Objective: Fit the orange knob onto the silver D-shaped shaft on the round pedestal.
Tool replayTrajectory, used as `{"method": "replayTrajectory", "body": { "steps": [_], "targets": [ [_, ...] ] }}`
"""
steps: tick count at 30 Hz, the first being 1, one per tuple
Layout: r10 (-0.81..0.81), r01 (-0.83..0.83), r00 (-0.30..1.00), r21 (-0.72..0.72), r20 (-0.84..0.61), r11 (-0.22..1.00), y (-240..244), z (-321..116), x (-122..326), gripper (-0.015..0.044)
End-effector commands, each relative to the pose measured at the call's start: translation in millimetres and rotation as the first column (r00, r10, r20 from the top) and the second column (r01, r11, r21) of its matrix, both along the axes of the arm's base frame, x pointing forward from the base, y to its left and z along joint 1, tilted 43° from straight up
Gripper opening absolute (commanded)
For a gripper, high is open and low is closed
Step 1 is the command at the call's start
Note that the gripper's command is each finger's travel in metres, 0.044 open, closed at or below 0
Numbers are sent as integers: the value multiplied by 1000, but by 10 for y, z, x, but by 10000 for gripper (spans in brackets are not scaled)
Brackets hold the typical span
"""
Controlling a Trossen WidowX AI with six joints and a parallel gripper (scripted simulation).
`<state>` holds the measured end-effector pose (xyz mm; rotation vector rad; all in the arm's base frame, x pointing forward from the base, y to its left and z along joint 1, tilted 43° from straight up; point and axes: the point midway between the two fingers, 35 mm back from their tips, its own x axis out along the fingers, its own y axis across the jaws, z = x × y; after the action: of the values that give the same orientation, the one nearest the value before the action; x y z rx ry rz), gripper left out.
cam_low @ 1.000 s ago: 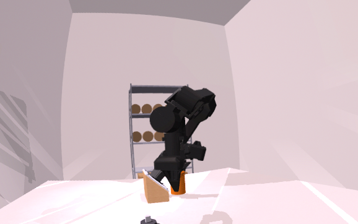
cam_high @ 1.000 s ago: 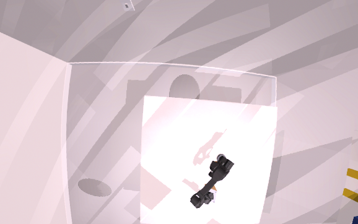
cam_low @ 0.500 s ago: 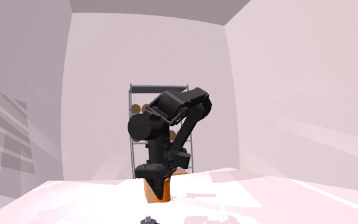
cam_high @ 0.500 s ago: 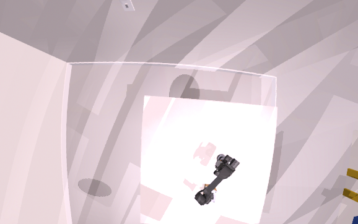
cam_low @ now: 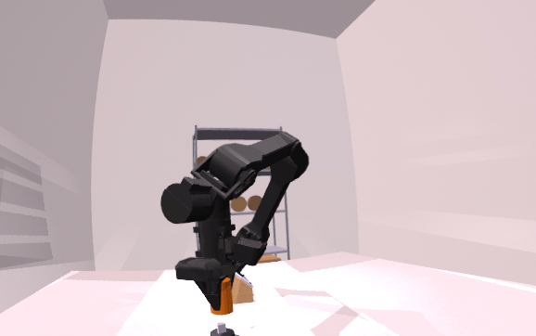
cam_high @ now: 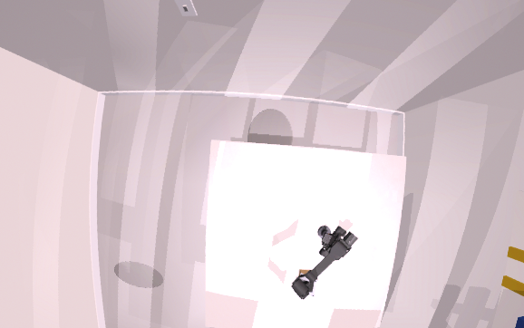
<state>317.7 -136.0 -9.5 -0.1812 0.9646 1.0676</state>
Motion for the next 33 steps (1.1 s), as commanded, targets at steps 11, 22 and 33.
{"method": "replayTrajectory", "body": {
  "steps": [11,22,33],
  "targets": [
    [-177,180,972,11,-152,984,-49,-24,24,0],
    [-366,387,868,-4,-336,922,-74,-39,51,0],
    [-481,523,747,-41,-459,852,-66,-33,49,0]
  ]
}}
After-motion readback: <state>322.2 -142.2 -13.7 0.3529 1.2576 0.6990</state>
